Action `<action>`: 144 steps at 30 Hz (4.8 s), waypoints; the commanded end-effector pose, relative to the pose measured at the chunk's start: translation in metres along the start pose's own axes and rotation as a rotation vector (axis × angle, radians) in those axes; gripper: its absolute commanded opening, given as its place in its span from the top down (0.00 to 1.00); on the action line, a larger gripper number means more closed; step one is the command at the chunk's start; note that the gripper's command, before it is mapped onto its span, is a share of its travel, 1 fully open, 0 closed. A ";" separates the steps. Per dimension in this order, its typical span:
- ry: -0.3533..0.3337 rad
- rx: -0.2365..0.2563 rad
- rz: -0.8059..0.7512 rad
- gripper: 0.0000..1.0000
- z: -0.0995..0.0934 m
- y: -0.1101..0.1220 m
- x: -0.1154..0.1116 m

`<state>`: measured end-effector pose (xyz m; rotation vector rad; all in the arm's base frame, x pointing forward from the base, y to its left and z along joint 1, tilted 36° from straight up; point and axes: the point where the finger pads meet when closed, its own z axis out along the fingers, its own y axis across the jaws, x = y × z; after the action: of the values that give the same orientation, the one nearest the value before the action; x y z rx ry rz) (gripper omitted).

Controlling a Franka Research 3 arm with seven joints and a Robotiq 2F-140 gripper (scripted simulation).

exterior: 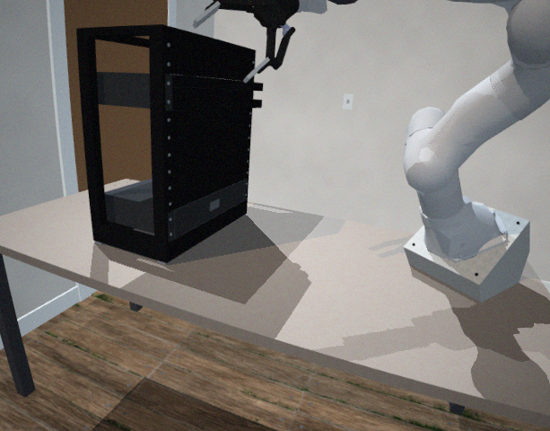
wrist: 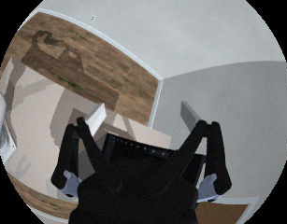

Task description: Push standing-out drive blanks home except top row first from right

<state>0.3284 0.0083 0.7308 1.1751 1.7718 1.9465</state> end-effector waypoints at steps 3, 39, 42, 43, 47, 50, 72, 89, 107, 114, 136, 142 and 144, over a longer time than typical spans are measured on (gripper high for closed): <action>0.033 -0.188 0.136 0.00 -0.033 0.038 -0.007; 0.346 -0.930 0.821 0.00 -0.239 0.088 -0.119; 0.368 -0.962 0.863 0.00 -0.248 0.085 -0.128; 0.368 -0.962 0.863 0.00 -0.248 0.085 -0.128; 0.422 -1.036 0.970 0.00 -0.268 0.074 -0.151; 0.455 -1.076 1.035 0.00 -0.278 0.067 -0.164; 0.689 -1.280 1.485 0.00 -0.311 -0.003 -0.250; 0.876 -1.348 1.847 0.00 -0.295 -0.066 -0.299; 1.053 -1.335 2.199 0.00 -0.255 -0.122 -0.326; 1.095 -1.320 2.286 0.00 -0.243 -0.135 -0.328; 1.202 -1.254 2.512 0.00 -0.207 -0.164 -0.329; 1.217 -1.241 2.545 0.00 -0.202 -0.168 -0.329; 1.219 -1.240 2.549 0.00 -0.201 -0.168 -0.328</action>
<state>0.3423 -0.3200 0.4673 -0.4561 1.2182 -1.2387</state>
